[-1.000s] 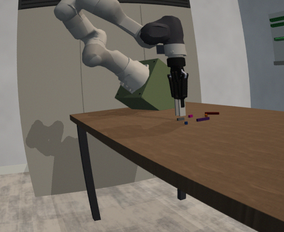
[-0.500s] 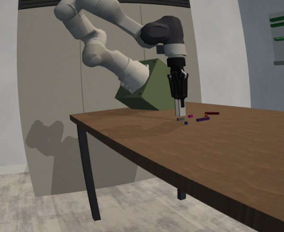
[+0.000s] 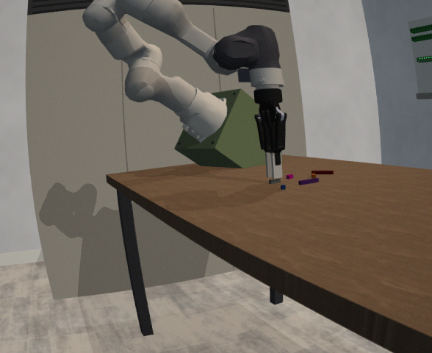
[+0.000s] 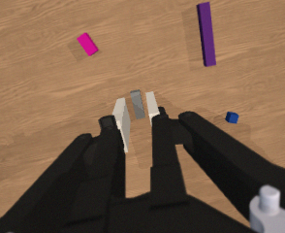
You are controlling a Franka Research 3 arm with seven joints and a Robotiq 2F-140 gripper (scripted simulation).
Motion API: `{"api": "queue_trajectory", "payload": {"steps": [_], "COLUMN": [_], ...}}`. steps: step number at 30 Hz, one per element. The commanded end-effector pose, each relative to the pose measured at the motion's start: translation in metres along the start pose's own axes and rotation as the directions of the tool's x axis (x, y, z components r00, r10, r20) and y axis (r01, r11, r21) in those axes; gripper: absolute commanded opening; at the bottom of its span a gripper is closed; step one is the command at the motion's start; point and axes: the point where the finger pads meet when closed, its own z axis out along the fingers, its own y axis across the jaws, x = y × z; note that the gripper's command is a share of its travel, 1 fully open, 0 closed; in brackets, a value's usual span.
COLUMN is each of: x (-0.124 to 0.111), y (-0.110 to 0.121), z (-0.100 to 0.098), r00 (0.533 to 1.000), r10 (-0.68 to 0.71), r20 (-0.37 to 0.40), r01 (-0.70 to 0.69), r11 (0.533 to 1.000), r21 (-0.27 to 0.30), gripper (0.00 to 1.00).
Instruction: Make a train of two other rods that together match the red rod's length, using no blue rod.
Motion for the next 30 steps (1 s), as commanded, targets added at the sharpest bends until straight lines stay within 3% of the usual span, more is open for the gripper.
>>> {"api": "queue_trajectory", "payload": {"steps": [1,30], "x": [0.0,0.0], "y": [0.001,0.001], "z": [0.004,0.014], "r00": [1.0,1.0], "r10": [0.006,0.006], "r20": [-0.002,-0.002], "r01": [-0.006,-0.006], "r11": [1.0,1.0], "r21": [-0.001,-0.001], "gripper": [0.15,0.15]}}
